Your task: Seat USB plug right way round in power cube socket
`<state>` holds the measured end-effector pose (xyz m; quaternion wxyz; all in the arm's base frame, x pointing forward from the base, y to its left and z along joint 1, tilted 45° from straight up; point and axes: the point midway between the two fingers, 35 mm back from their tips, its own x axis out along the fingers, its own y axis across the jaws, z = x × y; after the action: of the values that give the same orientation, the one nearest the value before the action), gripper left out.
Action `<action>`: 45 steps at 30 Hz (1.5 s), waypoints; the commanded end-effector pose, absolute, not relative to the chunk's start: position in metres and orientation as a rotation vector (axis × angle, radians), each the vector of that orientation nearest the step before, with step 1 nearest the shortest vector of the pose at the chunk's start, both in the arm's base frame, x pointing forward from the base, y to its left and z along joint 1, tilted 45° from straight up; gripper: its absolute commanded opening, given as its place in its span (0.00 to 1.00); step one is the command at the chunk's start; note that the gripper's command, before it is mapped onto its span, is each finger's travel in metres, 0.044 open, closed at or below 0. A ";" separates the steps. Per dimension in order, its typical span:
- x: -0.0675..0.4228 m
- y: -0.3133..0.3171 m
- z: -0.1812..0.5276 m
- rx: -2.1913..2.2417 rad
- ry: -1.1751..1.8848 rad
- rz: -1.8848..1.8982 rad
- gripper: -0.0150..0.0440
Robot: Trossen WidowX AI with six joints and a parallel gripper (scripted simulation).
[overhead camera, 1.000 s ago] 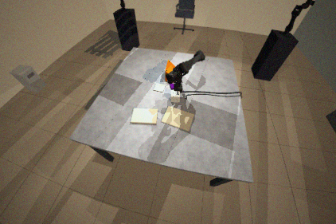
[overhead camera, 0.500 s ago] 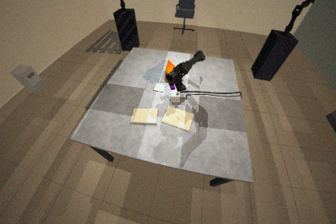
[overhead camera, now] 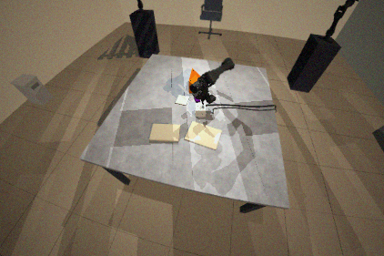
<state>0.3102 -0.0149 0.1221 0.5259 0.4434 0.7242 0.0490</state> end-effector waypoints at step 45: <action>0.310 -0.015 0.122 0.097 1.239 1.054 0.25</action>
<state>0.3101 -0.0149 0.1221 0.6835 0.0766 0.5750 0.4430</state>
